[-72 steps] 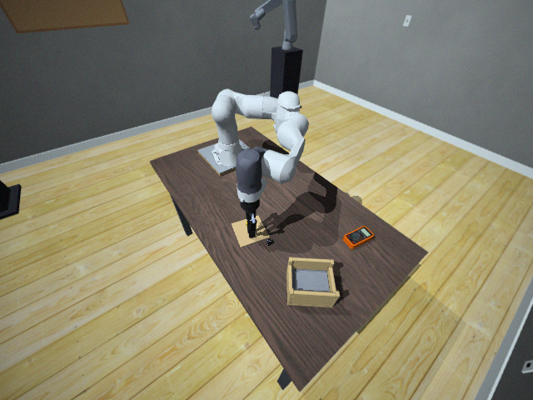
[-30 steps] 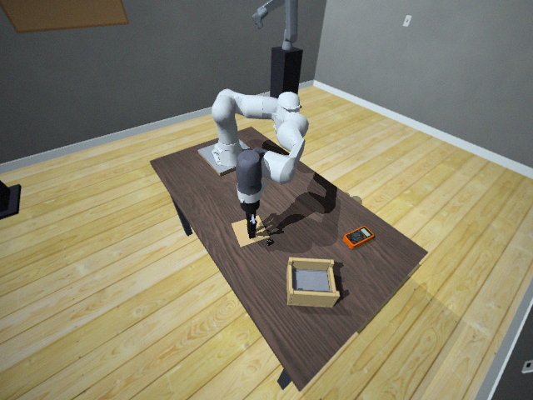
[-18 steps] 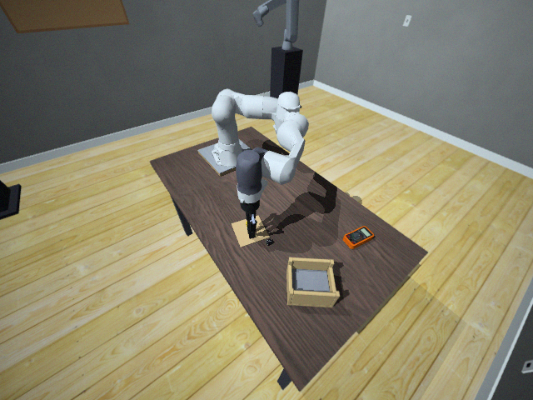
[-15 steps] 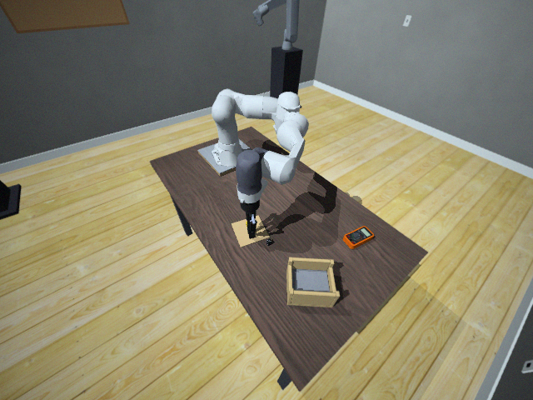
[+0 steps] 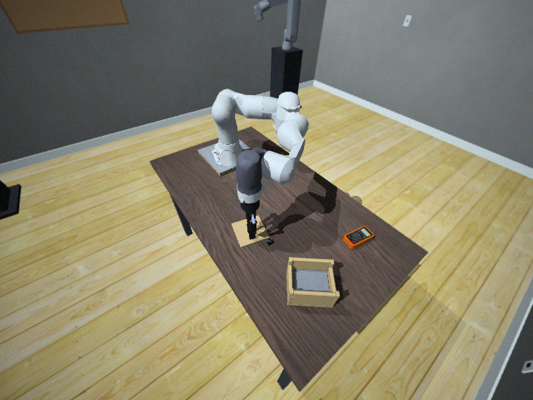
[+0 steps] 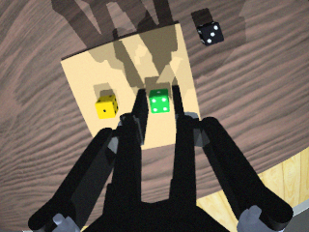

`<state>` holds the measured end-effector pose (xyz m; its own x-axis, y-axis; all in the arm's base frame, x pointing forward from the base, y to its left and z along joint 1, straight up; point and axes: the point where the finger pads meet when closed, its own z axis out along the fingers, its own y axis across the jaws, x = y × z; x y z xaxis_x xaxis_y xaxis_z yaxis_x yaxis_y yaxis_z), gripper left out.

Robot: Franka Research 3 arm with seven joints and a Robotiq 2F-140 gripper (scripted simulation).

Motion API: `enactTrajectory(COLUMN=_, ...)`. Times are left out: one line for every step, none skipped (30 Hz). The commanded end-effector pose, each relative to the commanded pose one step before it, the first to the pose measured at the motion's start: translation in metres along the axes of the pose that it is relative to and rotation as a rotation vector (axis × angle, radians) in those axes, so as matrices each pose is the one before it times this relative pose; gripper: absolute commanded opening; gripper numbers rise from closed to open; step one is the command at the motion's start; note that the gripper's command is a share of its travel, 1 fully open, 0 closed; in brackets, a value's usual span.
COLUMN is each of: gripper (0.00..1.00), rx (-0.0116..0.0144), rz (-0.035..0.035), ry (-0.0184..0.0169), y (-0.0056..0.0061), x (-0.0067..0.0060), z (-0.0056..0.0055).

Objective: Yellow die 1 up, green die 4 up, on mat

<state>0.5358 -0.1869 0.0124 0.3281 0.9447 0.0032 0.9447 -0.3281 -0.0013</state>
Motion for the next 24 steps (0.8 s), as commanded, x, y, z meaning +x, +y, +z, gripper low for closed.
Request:
enactTrajectory(gripper=0.29, rx=-0.00088, rz=0.00642, ry=-0.00127, y=0.00096, x=-0.00039, z=0.00099)
enactTrajectory(gripper=0.29, rx=0.0, rz=0.0, ry=0.0, y=0.0, x=0.0, z=0.0)
enactTrajectory(gripper=0.29, rx=0.0, rz=0.0, ry=0.0, y=0.0, x=0.0, z=0.0)
enactTrajectory(gripper=0.29, rx=0.0, rz=0.0, ry=0.0, y=0.0, x=0.0, z=0.0)
enactTrajectory(gripper=0.29, rx=0.0, rz=0.0, ry=0.0, y=0.0, x=0.0, z=0.0)
enactTrajectory(gripper=0.29, rx=0.0, rz=0.0, ry=0.0, y=0.0, x=0.0, z=0.0)
enactTrajectory(gripper=0.29, rx=0.0, rz=0.0, ry=0.0, y=0.0, x=0.0, z=0.0)
enactTrajectory(gripper=0.29, rx=0.0, rz=0.0, ry=0.0, y=0.0, x=0.0, z=0.0)
enactTrajectory(gripper=0.29, rx=0.0, rz=0.0, ry=0.0, y=0.0, x=0.0, z=0.0)
enactTrajectory(gripper=0.29, rx=0.0, rz=0.0, ry=0.0, y=0.0, x=0.0, z=0.0)
enactTrajectory(gripper=0.29, rx=0.0, rz=0.0, ry=0.0, y=0.0, x=0.0, z=0.0)
enactTrajectory(gripper=0.29, rx=0.0, rz=0.0, ry=0.0, y=0.0, x=0.0, z=-0.00003)
enactTrajectory(gripper=0.29, rx=0.0, rz=0.0, ry=0.0, y=0.0, x=0.0, z=-0.00021)
enactTrajectory(gripper=0.29, rx=0.0, rz=0.0, ry=0.0, y=0.0, x=0.0, z=-0.00052)
enactTrajectory(gripper=0.29, rx=0.0, rz=0.0, ry=0.0, y=0.0, x=0.0, z=-0.00094)
enactTrajectory(gripper=0.29, rx=0.0, rz=0.0, ry=0.0, y=0.0, x=0.0, z=-0.00144)
enactTrajectory(gripper=0.29, rx=0.0, rz=0.00001, ry=0.0, y=-0.00001, x=0.0, z=-0.00198)
enactTrajectory(gripper=0.29, rx=0.0, rz=-0.00001, ry=0.0, y=0.00001, x=0.0, z=-0.00255)
enactTrajectory(gripper=0.29, rx=0.0, rz=0.0, ry=0.0, y=0.0, x=0.0, z=-0.00311)
enactTrajectory(gripper=0.29, rx=0.0, rz=0.0, ry=0.0, y=0.0, x=0.0, z=-0.00365)
enactTrajectory(gripper=0.29, rx=0.0, rz=0.0, ry=0.0, y=0.0, x=0.0, z=-0.00415)
enactTrajectory(gripper=0.29, rx=0.0, rz=0.0, ry=0.0, y=0.0, x=0.0, z=0.0)
enactTrajectory(gripper=0.29, rx=0.0, rz=0.0, ry=0.0, y=0.0, x=0.0, z=0.0)
enactTrajectory(gripper=0.29, rx=0.0, rz=0.0, ry=0.0, y=0.0, x=0.0, z=-0.00459)
